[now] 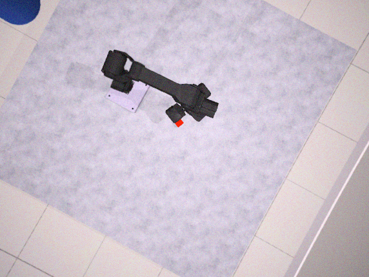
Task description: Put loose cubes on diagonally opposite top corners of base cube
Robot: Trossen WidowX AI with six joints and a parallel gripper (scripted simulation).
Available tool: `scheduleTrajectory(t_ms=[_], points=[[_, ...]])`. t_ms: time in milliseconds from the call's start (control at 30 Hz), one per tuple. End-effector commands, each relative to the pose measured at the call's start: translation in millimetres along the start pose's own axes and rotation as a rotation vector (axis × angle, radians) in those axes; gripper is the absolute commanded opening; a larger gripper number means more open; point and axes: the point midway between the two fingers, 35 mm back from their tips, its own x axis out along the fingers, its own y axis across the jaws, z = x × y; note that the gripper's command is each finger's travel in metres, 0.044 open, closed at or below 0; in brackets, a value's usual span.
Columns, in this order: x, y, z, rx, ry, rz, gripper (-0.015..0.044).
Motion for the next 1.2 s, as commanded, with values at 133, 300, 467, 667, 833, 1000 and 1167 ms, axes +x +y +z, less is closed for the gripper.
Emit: scheduleTrajectory(t_ms=[133, 300, 467, 667, 833, 1000, 1167], points=[[-9.5, -20.1, 10.1, -0.410, -0.011, -0.002, 0.0265], [-13.0, -31.7, 14.9, -0.647, -0.011, -0.004, 0.0265], [-16.5, -43.1, 19.5, -0.885, -0.011, -0.006, 0.0265], [-20.9, -56.7, 24.7, -1.171, -0.011, -0.010, 0.0265], [-24.5, -68.2, 28.6, -1.410, -0.011, -0.014, 0.0265], [-27.0, -76.3, 31.0, -1.577, -0.010, -0.016, 0.0265], [-27.0, -76.3, 31.0, -1.577, -0.010, -0.016, 0.0265]])
